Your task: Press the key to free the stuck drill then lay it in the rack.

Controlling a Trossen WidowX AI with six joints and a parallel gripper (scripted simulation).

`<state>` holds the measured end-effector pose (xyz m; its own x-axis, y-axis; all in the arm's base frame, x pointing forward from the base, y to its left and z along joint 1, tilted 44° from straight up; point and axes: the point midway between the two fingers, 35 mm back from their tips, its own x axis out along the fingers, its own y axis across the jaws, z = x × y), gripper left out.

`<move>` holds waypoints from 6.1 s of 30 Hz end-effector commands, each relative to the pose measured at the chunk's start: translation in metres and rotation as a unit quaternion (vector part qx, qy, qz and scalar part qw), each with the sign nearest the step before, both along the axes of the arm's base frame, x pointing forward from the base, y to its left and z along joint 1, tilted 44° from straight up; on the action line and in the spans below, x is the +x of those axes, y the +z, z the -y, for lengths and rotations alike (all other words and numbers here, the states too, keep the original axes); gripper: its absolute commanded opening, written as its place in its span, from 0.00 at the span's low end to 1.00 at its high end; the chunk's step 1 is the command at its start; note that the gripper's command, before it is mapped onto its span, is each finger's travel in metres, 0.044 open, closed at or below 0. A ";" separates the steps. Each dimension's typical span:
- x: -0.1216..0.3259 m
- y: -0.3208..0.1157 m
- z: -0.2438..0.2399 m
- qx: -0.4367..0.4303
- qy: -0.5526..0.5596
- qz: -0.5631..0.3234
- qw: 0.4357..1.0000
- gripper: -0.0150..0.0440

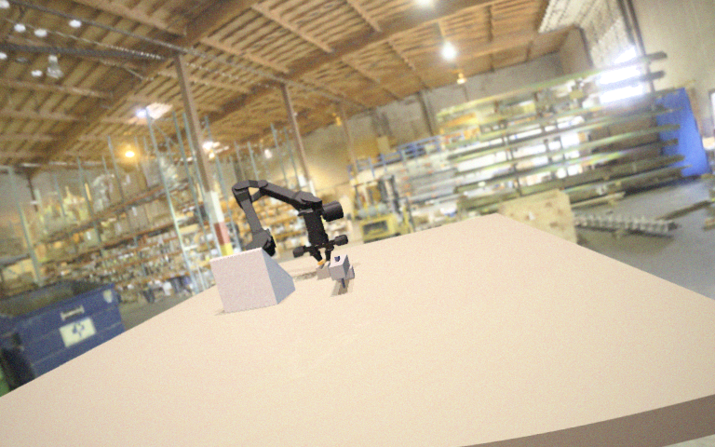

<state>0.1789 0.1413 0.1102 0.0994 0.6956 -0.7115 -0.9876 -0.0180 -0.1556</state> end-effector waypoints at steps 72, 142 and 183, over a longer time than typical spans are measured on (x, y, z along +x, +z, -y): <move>0.001 -0.008 0.001 -0.007 0.006 0.003 1.000 0.25; 0.001 -0.007 0.001 -0.007 0.006 0.003 1.000 0.25; -0.003 0.017 0.016 -0.007 0.006 0.002 1.000 1.00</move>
